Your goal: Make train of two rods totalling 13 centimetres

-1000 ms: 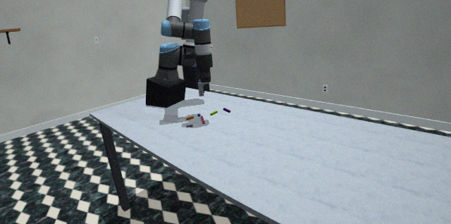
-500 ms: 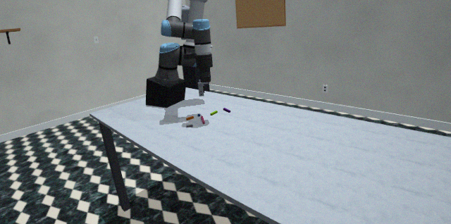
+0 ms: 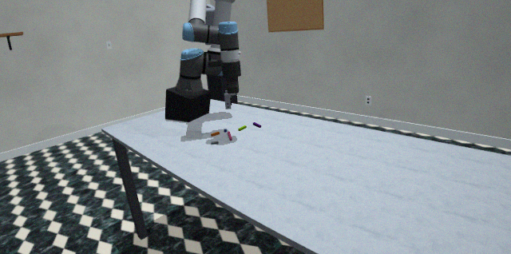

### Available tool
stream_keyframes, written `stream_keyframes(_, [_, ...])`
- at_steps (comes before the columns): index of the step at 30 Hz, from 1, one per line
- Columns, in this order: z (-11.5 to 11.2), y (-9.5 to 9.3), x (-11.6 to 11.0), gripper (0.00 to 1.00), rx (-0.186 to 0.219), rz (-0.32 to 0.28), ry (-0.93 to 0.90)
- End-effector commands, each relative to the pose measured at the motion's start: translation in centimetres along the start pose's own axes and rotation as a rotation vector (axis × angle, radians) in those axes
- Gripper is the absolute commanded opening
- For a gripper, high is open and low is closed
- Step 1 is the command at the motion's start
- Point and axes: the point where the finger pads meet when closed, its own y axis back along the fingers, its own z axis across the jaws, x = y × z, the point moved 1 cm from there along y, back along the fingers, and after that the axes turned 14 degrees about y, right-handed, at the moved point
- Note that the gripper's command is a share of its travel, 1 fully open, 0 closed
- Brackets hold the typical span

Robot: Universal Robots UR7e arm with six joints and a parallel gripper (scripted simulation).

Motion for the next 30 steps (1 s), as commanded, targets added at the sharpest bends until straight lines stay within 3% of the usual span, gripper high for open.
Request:
stream_keyframes(1, [-0.04, 0.04, -0.01, 1.0, 0.001, 0.0, 0.0])
stream_keyframes(30, [0.25, -0.42, 0.46, 1.0, 0.001, 0.0, 0.035])
